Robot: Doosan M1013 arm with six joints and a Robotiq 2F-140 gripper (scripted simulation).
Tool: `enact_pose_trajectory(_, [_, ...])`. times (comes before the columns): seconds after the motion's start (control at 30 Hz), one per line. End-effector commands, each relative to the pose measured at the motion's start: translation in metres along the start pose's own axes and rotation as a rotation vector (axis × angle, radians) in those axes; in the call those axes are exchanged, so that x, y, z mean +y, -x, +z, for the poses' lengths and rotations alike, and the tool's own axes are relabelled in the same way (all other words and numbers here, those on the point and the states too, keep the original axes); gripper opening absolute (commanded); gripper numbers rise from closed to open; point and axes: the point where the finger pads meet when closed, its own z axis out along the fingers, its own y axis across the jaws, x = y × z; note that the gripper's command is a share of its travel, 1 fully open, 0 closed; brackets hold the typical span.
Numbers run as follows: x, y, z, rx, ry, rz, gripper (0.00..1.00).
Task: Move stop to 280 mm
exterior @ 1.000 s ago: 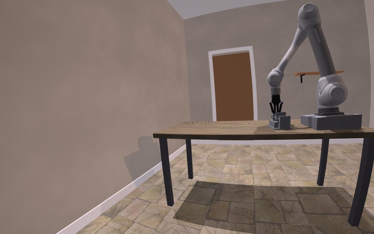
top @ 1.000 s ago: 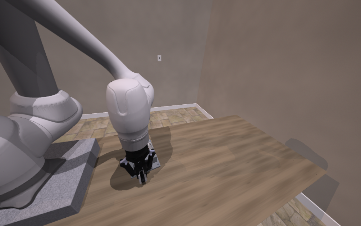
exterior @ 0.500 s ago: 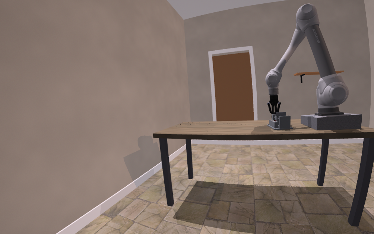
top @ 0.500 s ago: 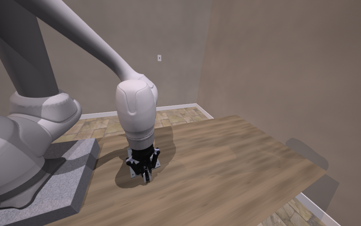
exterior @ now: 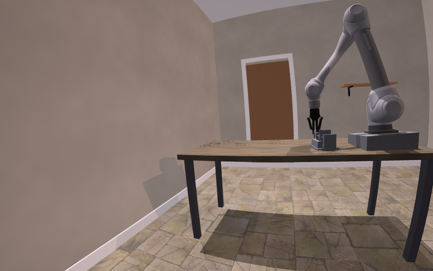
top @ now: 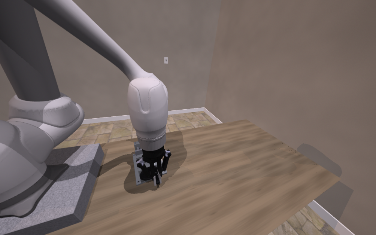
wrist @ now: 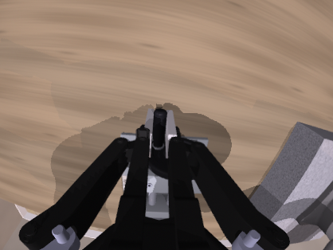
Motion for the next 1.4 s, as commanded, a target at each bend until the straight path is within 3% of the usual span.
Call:
enact_pose_trajectory(0.0, [-0.001,0.0,-0.002,0.0,0.0,0.0,0.04])
enact_pose_trajectory(1.37, [-0.001,0.0,-0.025,0.0,0.0,0.0,0.04])
